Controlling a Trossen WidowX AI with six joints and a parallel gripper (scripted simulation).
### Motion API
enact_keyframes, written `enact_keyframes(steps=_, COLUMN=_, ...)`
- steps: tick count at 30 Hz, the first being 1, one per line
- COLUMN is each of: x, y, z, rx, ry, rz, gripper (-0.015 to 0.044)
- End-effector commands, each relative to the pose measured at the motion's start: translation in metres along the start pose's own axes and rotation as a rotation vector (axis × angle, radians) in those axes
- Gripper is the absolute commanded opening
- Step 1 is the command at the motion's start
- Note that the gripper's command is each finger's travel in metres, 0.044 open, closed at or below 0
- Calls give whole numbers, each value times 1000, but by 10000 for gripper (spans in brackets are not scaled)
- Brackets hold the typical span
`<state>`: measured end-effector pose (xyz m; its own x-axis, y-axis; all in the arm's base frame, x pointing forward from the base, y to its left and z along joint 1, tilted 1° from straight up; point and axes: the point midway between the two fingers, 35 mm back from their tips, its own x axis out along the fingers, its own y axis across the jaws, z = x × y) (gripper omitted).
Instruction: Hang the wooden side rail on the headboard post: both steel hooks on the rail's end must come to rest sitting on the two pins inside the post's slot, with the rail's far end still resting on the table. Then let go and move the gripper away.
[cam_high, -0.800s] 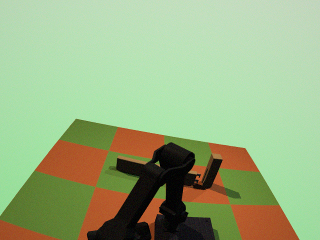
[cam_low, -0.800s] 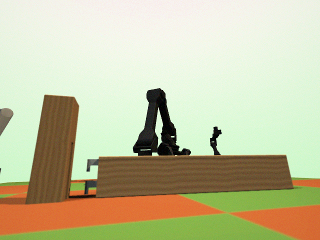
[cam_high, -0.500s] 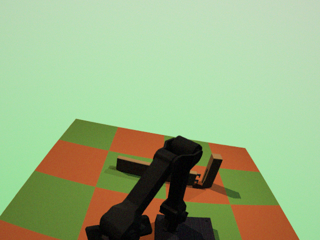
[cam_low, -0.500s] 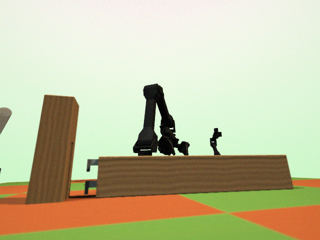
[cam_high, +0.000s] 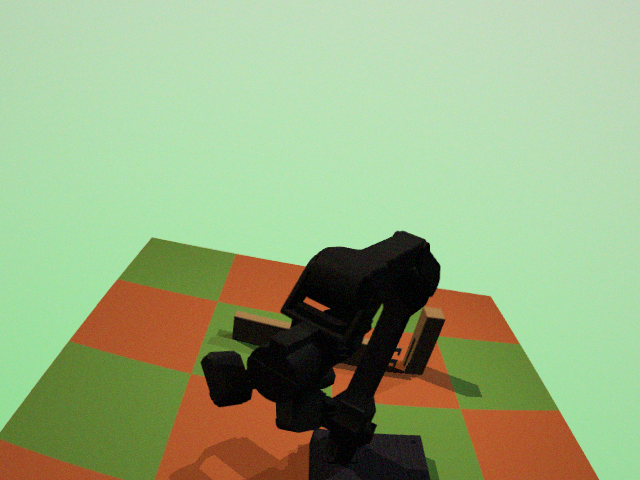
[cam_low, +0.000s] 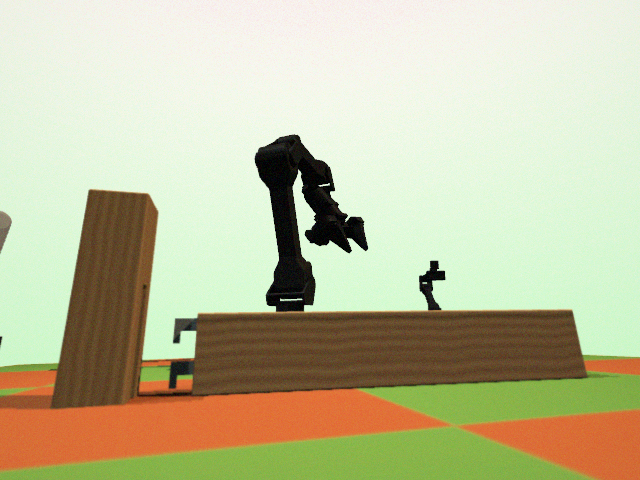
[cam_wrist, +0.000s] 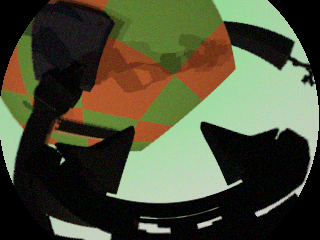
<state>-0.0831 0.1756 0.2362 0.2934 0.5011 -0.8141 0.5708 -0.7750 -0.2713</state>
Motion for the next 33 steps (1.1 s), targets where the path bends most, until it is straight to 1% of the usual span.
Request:
enact_keyframes(steps=1, x=5, y=-1, z=1, rx=29, ry=0, rz=13, gripper=440)
enact_keyframes(steps=9, x=50, y=-6, z=-16, rx=368, ry=-6, rz=76, gripper=440)
enact_keyframes(steps=13, x=64, y=-1, z=-37, rx=531, ry=32, rz=85, gripper=440)
enact_keyframes(steps=19, x=92, y=4, z=-53, rx=742, ry=46, rz=108, gripper=440)
enact_keyframes(steps=26, x=129, y=22, z=-82, rx=1029, ry=88, rz=119, gripper=440)
enact_keyframes(steps=33, x=161, y=50, z=-113, rx=1311, ry=143, rz=113, gripper=440)
